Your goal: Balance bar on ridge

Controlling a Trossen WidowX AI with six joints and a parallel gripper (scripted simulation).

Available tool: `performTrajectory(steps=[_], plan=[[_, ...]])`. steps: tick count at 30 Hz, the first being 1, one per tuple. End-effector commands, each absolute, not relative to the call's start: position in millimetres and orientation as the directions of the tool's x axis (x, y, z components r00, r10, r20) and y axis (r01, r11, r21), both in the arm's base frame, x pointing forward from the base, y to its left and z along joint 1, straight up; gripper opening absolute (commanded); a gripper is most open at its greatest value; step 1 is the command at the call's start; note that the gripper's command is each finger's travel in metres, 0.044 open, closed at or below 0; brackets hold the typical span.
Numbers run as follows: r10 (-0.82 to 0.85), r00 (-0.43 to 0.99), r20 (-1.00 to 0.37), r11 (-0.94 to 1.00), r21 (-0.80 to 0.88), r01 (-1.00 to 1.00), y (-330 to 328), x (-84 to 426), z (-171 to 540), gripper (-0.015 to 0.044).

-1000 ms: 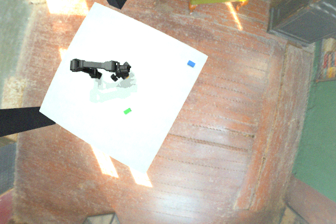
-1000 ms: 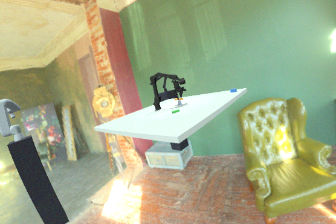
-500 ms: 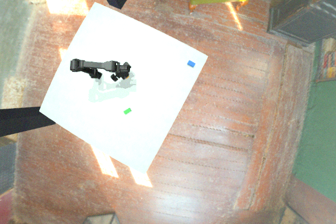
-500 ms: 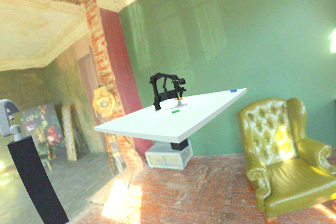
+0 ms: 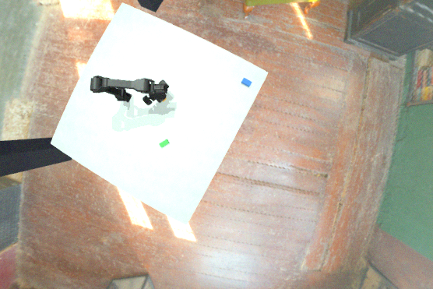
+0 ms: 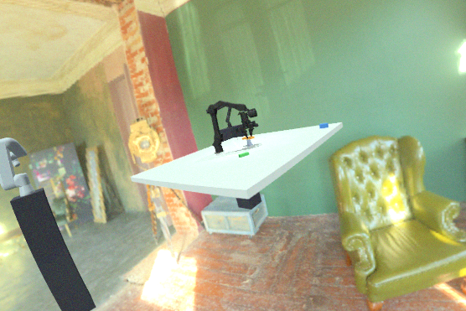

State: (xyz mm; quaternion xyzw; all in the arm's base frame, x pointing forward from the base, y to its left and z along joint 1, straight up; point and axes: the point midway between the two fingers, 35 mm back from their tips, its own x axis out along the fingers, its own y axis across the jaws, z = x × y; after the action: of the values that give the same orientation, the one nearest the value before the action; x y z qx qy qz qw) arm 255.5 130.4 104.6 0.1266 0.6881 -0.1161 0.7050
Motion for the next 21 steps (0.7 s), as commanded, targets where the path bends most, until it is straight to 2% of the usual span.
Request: performTrajectory(steps=[1,21], plan=[[0.013,0.026,-1.0,0.94,0.021,0.341,130.9,255.7,104.0,0.0],[0.013,0.026,-1.0,0.94,0.021,0.341,130.6,255.4,102.3,0.0]])
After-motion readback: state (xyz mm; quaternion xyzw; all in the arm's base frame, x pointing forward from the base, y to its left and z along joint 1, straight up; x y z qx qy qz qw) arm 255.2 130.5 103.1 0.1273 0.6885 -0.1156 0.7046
